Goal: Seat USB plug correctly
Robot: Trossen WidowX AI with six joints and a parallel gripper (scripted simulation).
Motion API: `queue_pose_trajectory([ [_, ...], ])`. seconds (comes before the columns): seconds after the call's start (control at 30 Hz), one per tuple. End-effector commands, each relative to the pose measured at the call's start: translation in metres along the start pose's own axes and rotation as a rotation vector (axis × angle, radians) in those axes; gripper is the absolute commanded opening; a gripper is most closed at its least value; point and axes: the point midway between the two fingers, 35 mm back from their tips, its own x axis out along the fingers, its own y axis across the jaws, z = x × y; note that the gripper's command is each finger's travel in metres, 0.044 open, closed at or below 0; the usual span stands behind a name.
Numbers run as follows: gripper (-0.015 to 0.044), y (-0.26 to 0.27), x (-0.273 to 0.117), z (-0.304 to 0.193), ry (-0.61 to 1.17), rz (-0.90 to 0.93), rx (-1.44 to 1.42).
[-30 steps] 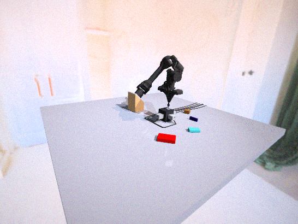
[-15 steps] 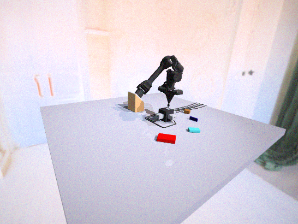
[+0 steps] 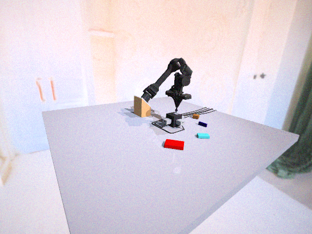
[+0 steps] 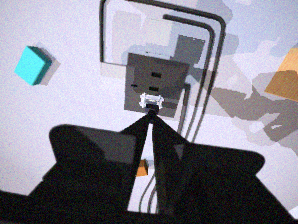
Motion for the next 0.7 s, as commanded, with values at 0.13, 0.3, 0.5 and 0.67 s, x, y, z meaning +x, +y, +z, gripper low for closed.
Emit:
queue_pose_trajectory([
  [0.13, 0.0, 0.0003, 0.0011, -0.0003, 0.003, 0.002, 0.004],
  [0.3, 0.0, 0.0003, 0.0017, -0.0003, 0.003, 0.002, 0.004],
  [0.5, 0.0, 0.0003, 0.0024, -0.0003, 0.003, 0.002, 0.004],
  [0.67, 0.0, 0.0003, 0.003, -0.0003, 0.003, 0.002, 0.004],
])
